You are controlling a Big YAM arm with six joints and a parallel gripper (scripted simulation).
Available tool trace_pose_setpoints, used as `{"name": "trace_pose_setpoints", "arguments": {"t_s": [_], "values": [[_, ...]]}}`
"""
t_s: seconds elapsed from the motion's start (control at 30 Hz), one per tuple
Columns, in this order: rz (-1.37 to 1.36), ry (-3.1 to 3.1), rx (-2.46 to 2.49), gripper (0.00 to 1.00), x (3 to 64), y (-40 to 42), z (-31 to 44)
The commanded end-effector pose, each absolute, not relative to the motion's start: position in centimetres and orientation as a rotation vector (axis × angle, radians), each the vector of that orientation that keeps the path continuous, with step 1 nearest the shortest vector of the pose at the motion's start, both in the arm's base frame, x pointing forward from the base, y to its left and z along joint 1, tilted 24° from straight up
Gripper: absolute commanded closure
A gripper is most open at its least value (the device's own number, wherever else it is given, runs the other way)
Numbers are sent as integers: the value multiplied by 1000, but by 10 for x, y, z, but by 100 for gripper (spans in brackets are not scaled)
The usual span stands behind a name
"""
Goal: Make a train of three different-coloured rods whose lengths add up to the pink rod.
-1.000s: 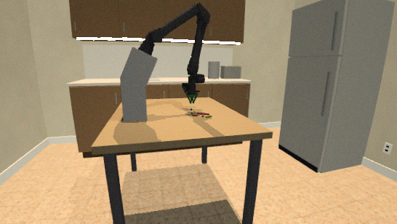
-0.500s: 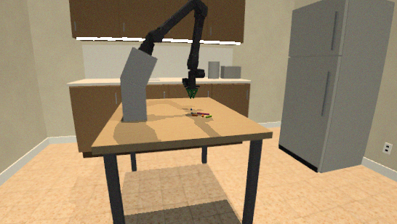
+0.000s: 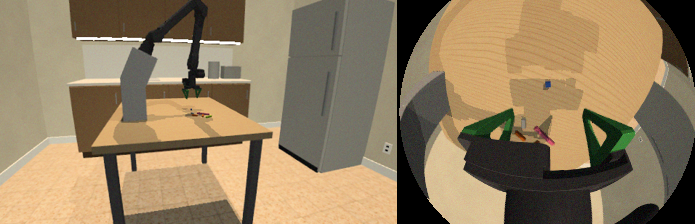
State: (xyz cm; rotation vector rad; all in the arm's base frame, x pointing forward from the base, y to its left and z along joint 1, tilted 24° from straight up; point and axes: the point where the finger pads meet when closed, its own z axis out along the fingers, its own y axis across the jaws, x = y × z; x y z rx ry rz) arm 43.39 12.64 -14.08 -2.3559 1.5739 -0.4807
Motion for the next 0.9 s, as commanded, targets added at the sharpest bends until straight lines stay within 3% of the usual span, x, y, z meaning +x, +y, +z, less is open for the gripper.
{"name": "trace_pose_setpoints", "arguments": {"t_s": [0.0, 0.17, 0.47, 0.6, 0.63, 0.87], "values": [[-476, 1568, -2358, 0, 431, 132, -137], [-477, 1577, -2354, 0, 432, 127, -139], [-433, 1724, -2246, 0, 411, 15, -177], [-432, 1732, -2238, 0, 409, 9, -178], [-481, 1678, -2222, 77, 430, 19, -161], [-449, 1712, -2236, 77, 416, 13, -171]]}}
